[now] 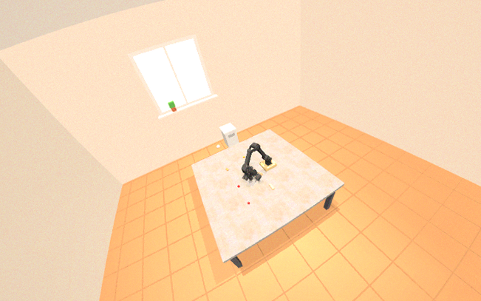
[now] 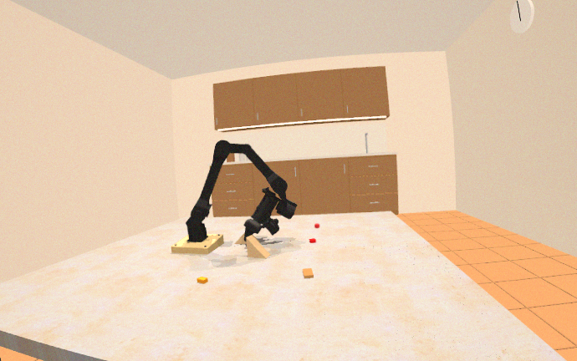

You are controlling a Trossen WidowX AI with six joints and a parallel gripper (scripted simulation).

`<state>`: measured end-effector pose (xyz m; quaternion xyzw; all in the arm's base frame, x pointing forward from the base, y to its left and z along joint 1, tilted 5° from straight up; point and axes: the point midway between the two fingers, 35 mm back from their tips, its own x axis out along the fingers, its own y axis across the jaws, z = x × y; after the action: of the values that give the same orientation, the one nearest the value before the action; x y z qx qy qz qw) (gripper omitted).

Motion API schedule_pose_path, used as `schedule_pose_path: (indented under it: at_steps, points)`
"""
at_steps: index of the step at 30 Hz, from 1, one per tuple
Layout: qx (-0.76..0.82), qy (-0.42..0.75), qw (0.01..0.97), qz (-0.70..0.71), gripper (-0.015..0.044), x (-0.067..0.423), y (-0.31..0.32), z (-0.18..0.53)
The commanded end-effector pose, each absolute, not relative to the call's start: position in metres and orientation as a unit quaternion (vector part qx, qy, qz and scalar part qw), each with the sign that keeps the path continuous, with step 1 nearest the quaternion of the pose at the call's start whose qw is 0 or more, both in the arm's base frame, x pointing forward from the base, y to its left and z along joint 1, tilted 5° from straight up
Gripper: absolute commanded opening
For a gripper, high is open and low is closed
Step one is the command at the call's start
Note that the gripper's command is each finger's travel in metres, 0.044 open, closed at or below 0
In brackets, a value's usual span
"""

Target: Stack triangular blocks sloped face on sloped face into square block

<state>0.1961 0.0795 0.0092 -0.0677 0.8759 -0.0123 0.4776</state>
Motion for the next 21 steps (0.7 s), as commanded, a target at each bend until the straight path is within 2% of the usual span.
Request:
schedule_pose_path:
  at_steps: [1, 21]
  points:
    - [-0.067, 0.875, 0.479, -0.012, 0.0, 0.197, 0.08, 0.012]
    - [-0.053, 0.854, 0.517, -0.005, 0.0, 0.191, 0.086, 0.107]
